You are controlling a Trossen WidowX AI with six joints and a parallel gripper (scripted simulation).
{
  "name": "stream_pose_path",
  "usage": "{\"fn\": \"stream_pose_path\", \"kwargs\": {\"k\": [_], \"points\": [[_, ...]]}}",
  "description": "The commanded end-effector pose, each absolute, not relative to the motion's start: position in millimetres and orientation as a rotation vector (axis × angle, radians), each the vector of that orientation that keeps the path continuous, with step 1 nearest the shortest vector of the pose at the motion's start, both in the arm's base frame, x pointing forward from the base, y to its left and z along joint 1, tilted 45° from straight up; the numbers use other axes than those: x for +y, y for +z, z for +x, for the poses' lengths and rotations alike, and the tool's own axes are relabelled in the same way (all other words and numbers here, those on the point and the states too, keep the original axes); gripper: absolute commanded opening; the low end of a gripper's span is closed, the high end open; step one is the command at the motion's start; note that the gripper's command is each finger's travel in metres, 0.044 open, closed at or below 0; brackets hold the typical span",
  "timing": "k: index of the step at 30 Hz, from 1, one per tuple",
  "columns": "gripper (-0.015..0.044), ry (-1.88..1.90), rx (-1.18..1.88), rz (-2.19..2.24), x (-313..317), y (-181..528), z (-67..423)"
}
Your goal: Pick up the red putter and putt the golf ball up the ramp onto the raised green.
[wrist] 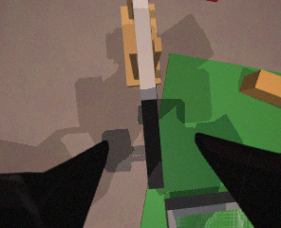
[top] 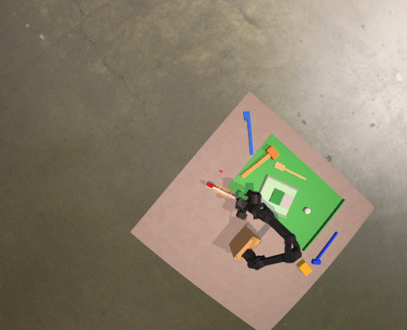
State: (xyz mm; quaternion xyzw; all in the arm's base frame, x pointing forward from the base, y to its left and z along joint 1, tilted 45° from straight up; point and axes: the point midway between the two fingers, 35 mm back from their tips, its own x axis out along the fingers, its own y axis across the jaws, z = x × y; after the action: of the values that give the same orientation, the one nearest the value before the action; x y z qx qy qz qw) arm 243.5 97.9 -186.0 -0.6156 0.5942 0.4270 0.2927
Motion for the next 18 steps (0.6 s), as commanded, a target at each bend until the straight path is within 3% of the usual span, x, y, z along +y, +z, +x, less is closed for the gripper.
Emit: {"fn": "stream_pose_path", "kwargs": {"k": [1, 18], "points": [[0.0440, 1.137, 1.587, -1.648, 93.9, -188.9, 242.8], [0.0440, 1.136, 1.588, -1.649, 78.2, -204.5, 242.2]]}}
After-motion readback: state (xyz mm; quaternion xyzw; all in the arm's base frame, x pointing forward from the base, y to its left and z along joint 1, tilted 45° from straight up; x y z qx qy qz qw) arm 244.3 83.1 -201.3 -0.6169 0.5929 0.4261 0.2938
